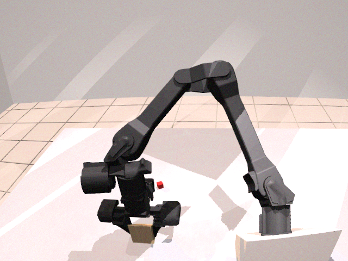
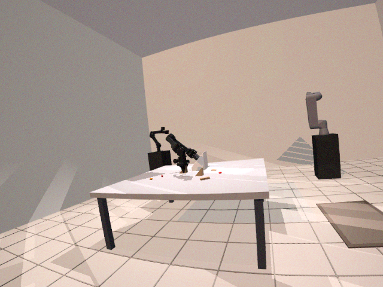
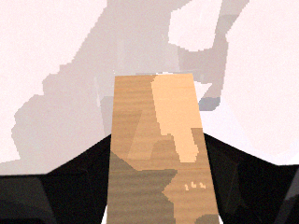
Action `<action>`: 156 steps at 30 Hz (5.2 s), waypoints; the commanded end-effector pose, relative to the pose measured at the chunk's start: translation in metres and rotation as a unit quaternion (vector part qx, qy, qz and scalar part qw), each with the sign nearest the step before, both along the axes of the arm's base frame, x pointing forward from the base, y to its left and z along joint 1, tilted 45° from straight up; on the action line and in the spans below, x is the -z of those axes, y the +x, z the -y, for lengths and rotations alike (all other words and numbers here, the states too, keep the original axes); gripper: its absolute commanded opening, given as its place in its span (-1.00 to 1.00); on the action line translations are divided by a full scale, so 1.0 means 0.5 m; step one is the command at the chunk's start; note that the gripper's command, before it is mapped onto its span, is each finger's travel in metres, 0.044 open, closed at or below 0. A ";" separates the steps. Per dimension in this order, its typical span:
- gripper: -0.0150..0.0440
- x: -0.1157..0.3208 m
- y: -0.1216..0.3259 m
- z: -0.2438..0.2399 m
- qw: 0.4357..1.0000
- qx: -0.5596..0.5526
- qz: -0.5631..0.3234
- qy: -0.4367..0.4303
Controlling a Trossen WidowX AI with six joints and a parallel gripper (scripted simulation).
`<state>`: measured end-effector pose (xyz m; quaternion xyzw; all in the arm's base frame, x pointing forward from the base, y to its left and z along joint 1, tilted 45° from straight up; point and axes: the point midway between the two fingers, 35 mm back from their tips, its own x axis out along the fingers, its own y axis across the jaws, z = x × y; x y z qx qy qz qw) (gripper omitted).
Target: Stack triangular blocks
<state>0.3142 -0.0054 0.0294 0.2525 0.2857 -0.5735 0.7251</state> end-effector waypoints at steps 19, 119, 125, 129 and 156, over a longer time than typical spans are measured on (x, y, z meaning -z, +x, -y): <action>-0.49 0.001 0.000 -0.001 1.000 0.002 0.002 0.003; -0.49 0.024 0.006 0.022 1.000 0.000 0.000 0.000; -0.49 0.037 0.009 0.035 1.000 0.000 -0.001 0.000; -0.49 0.038 0.009 0.037 1.000 0.000 -0.001 0.000; 1.00 0.032 0.011 0.032 1.000 0.003 0.002 0.002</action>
